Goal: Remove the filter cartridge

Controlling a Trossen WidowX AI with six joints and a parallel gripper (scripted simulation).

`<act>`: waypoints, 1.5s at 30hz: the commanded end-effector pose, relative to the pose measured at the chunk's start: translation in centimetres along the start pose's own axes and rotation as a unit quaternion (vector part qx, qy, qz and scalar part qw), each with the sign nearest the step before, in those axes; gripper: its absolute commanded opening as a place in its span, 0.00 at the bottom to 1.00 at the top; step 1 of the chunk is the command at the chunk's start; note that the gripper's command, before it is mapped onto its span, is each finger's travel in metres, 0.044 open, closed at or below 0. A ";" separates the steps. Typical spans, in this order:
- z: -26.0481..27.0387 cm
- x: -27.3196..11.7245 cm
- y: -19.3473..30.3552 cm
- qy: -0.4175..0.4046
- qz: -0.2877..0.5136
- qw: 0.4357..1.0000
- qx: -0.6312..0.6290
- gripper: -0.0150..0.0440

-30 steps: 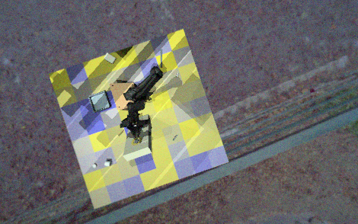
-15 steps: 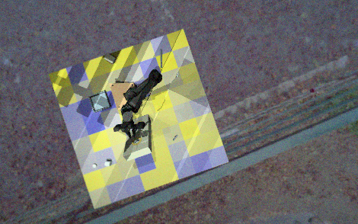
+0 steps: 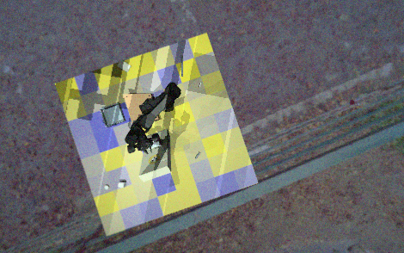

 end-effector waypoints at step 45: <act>0.1 5.7 0.2 -0.035 -0.005 0.998 -0.047 0.42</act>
Point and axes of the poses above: the point midway between the two fingers, 35 mm back from their tips, its own x axis out along the fingers, its own z axis across the jaws, y = z × x, the point moved 4 cm from there along -x, back along the fingers, and after that the axes turned 14 degrees about -x, right-handed, at the moved point
